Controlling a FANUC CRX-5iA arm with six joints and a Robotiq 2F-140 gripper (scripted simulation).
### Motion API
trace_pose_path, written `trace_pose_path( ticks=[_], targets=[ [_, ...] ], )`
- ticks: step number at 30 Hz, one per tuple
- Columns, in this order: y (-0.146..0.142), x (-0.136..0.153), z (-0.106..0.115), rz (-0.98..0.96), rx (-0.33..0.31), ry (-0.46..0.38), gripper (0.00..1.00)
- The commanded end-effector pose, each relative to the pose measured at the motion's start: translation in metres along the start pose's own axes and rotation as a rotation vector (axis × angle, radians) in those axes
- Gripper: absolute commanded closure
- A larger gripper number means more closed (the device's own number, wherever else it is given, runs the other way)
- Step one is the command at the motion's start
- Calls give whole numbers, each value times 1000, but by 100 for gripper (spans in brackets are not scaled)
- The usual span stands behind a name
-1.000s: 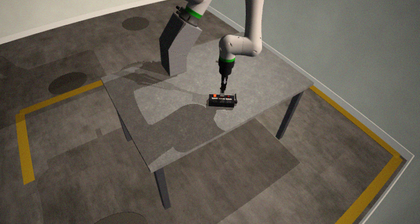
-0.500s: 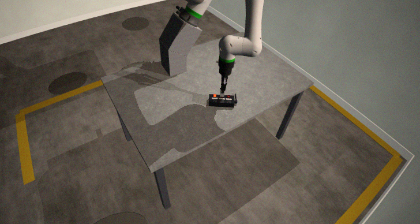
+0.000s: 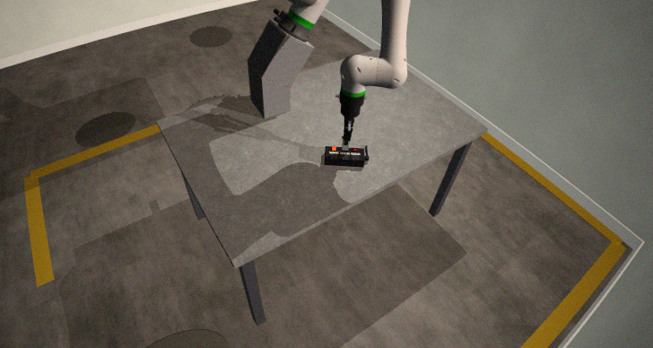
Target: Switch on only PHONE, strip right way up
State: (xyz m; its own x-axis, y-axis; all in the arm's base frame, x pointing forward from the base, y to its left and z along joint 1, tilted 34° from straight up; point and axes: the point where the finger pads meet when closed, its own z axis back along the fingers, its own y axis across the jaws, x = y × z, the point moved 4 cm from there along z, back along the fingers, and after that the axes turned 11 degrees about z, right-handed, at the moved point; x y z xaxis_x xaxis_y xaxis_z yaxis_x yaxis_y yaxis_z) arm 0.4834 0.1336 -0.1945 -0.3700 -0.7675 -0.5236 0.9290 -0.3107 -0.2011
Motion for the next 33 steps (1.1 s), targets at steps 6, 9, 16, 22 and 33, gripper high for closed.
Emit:
trace_pose_path(
  ticks=[6,9,16,22,33],
  targets=[
    [0,0,0,0,0,0,100],
    [0,0,0,0,0,0,100],
    [0,0,0,0,0,0,100],
    [0,0,0,0,0,0,100],
    [0,0,-3,0,0,0,100]
  ],
)
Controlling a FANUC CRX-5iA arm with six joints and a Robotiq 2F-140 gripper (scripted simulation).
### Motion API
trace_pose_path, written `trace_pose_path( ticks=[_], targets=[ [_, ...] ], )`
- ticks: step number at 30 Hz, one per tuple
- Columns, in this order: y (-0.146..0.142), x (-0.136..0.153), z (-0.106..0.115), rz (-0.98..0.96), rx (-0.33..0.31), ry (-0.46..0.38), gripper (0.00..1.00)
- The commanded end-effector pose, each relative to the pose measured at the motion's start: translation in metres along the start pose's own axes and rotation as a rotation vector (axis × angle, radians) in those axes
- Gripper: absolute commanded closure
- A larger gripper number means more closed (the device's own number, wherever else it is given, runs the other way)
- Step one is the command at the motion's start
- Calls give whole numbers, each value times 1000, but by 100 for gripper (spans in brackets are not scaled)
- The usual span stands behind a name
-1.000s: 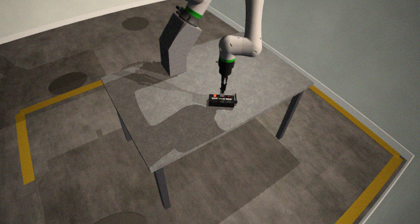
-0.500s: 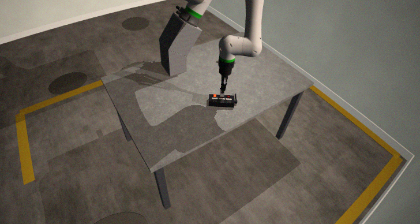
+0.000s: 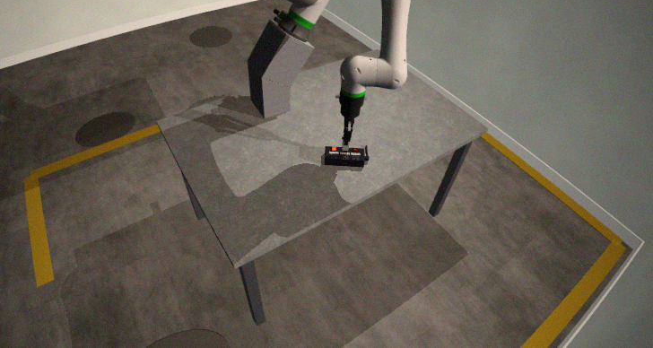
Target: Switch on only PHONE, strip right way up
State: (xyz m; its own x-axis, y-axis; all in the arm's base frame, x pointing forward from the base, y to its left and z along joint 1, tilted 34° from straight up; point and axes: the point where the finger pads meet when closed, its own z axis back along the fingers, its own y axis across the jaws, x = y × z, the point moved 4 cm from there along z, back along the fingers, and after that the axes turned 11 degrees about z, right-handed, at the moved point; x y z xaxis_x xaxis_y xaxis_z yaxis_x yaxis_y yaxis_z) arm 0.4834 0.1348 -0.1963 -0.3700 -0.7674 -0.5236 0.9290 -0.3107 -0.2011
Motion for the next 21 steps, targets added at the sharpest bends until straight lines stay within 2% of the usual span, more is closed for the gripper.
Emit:
trace_pose_path(
  ticks=[1,21],
  targets=[
    [0,0,0,0,0,0,100],
    [0,0,-7,0,0,0,100]
  ],
)
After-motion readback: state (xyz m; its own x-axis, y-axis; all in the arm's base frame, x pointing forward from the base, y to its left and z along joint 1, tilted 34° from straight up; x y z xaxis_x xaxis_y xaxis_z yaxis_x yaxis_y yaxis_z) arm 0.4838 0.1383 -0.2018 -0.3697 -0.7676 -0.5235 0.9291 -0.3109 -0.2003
